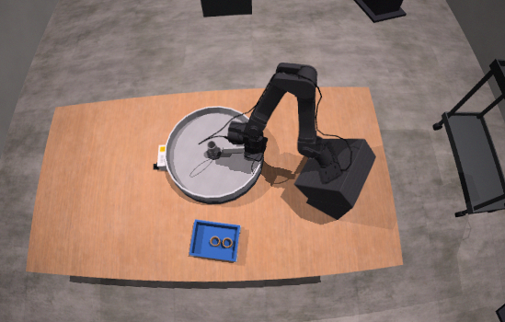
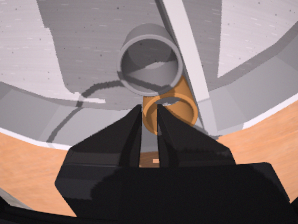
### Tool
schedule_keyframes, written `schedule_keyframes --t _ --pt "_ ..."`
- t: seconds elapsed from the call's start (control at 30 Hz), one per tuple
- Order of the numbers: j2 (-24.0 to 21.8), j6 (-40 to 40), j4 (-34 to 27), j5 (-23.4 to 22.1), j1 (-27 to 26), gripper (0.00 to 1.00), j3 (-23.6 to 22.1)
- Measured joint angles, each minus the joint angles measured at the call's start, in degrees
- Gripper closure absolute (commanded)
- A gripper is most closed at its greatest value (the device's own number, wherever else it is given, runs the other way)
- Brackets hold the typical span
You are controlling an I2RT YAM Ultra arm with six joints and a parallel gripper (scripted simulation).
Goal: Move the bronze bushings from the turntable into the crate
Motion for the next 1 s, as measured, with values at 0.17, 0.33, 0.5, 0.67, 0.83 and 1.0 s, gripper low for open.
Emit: schedule_keyframes --t 0.17,0.33,0.5,0.67,0.83,1.0 --pt "0.0 0.0 0.5 -0.1 0.0 0.87 0.0" --pt "0.0 0.0 0.7 -0.1 0.0 0.87 0.0" --pt "0.0 0.0 0.7 -0.1 0.0 0.87 0.0" --pt "0.0 0.0 0.7 -0.1 0.0 0.87 0.0" --pt "0.0 0.0 0.7 -0.1 0.0 0.87 0.0" --pt "0.0 0.0 0.7 -0.1 0.0 0.87 0.0"
